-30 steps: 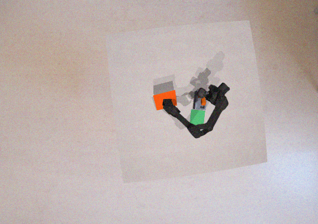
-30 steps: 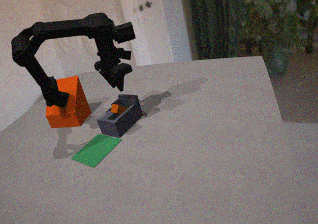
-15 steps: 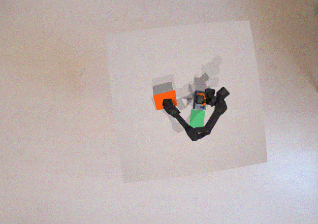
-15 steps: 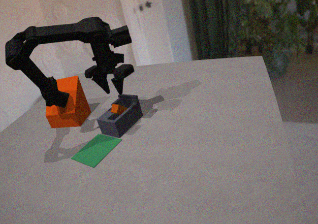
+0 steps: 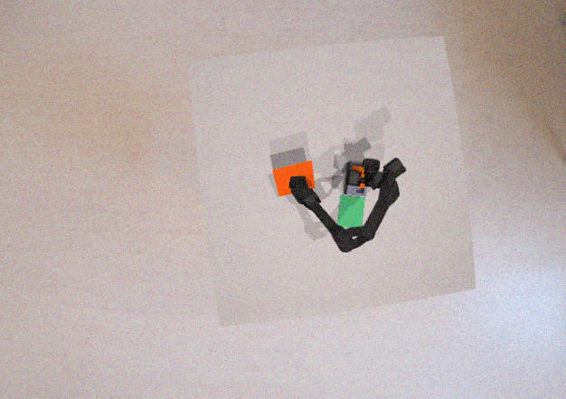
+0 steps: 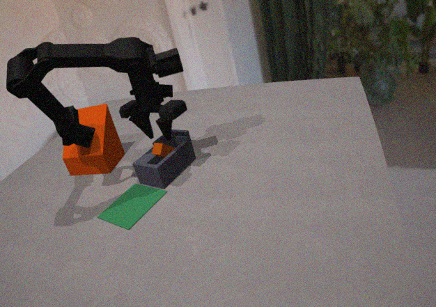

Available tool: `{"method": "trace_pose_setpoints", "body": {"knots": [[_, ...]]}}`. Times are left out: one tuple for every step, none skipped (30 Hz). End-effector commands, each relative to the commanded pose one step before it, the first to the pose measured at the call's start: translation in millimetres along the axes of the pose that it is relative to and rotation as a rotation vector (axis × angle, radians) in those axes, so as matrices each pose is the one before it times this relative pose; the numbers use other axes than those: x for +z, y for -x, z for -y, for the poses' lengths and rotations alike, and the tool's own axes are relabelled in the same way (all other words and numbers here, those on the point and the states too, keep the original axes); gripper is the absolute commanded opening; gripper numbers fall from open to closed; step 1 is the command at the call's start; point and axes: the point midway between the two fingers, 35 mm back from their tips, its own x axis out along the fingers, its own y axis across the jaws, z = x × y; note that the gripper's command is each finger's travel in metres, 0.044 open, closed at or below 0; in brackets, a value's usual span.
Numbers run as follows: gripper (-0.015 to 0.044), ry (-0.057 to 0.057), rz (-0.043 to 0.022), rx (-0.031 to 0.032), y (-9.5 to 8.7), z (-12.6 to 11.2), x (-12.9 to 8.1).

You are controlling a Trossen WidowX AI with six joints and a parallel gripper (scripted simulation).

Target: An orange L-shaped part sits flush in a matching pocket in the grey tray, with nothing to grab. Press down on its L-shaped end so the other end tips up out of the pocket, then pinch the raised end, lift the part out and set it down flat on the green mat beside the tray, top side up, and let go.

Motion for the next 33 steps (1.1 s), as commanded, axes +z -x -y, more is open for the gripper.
{"method": "trace_pose_setpoints", "body": {"knots": [[0.028, 0.0081, -0.00251, -0.00122, -6.54, -0.84, -0.71], [0.028, 0.0, 0.00002, -0.00002, -1.65, 0.04, 0.02], [0.028, 0.0, 0.0, -0.00003, -1.65, 0.03, 0.01], [0.028, 0.0, -0.00001, -0.00003, -1.64, 0.02, 0.0], [0.028, 0.0, -0.00003, -0.00003, -1.64, 0.02, 0.0], [0.028, 0.0, -0.00004, -0.00004, -1.64, 0.01, -0.01], [0.028, 0.0, -0.00006, -0.00004, -1.64, 0.0, -0.02], [0.028, 0.0, -0.00007, -0.00004, -1.64, -0.01, -0.03], [0.028, 0.0, -0.00009, -0.00004, -1.63, -0.02, -0.04], [0.028, 0.0, -0.0001, -0.00005, -1.63, -0.02, -0.04], [0.028, 0.0, -0.00012, -0.00005, -1.63, -0.03, -0.05], [0.028, 0.0, -0.00013, -0.00005, -1.63, -0.04, -0.06], [0.028, 0.0, -0.00015, -0.00005, -1.62, -0.05, -0.07], [0.028, 0.0, -0.00016, -0.00005, -1.62, -0.05, -0.08], [0.028, 0.0, -0.00018, -0.00005, -1.62, -0.06, -0.08], [0.028, 0.0, -0.0002, -0.00006, -1.62, -0.07, -0.09], [0.028, 0.0, -0.00021, -0.00006, -1.61, -0.08, -0.1], [0.028, 0.0, -0.00023, -0.00006, -1.61, -0.09, -0.11], [0.028, 0.0, -0.00024, -0.00006, -1.61, -0.09, -0.11], [0.028, 0.0, -0.00026, -0.00006, -1.6, -0.1, -0.12], [0.028, 0.0, -0.00022, -0.00005, -1.29, -0.09, -0.1], [0.028, 0.0, -0.00014, -0.00003, -0.78, -0.06, -0.06], [0.028, 0.0, -0.00005, -0.00001, -0.26, -0.02, -0.02], [0.028, 0.0, 0.0, 0.0, 0.0, 0.0, 0.0], [0.0254, -0.0124, 0.00481, -0.0012, 3.1, 1.71, -0.26], [0.0228, 0.0, 0.0, 0.0, 0.0, 0.0, 0.0], [0.0201, 0.0, 0.0, 0.0, 0.0, 0.0, 0.0], [0.0175, 0.0, 0.0, 0.0, 0.0, 0.0, 0.0], [0.0149, 0.0, 0.0, 0.0, 0.0, 0.0, 0.0], [0.0122, 0.0, 0.0, 0.0, 0.0, 0.0, 0.0], [0.0116, 0.0, 0.0, 0.0, 0.0, 0.0, 0.0], [0.0109, 0.0, 0.0, 0.0, 0.0, 0.0, 0.0], [0.0102, 0.0, 0.0, 0.0, 0.0, 0.0, 0.0]]}}
